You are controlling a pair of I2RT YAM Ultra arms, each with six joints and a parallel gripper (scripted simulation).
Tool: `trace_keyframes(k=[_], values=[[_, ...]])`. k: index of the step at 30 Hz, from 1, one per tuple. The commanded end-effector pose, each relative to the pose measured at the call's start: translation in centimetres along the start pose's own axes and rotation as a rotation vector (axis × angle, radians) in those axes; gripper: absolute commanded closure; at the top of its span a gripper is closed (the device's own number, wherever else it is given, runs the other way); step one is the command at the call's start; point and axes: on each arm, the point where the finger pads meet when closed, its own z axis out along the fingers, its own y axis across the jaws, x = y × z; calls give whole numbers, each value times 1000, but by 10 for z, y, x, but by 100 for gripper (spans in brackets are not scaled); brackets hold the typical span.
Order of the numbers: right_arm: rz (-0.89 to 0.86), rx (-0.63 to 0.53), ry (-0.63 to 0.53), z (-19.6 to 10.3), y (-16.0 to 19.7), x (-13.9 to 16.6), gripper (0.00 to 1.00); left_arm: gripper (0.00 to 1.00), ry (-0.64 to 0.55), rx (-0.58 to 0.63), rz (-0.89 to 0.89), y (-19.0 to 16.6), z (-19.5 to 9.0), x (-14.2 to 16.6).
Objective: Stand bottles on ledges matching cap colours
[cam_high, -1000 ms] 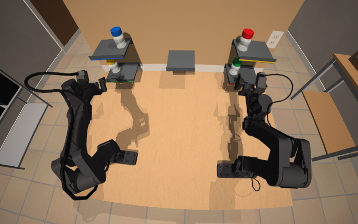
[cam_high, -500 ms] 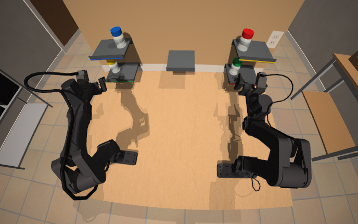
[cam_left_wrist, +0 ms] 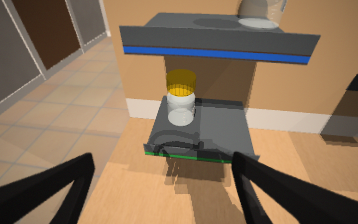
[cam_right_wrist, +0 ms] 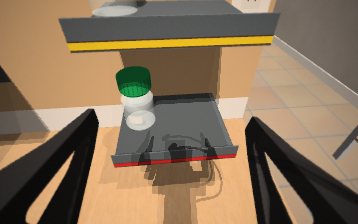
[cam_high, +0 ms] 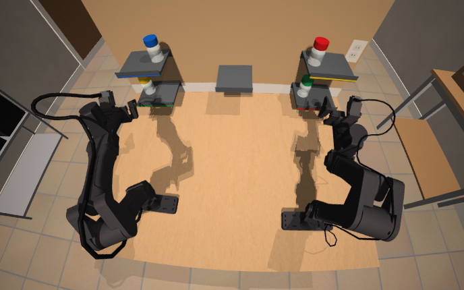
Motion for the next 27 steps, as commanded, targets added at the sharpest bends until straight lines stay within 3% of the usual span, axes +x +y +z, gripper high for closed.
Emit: trace_keyframes(k=[1,5,19,21,27], values=[[-5,-9,-37,8,-12,-15,0,0,-12,0,3,3,3,-4],[-5,26,-29,9,-26,-13,0,0,-12,0,3,3,3,-4],[-8,25,-28,9,-25,-13,0,0,-12,0,3,3,3,-4],[-1,31,2,9,-26,-7,0,19,-55,-8,7,5,2,-16],[12,47,90,10,-16,-9,0,19,-180,-23,24,9,26,-46]])
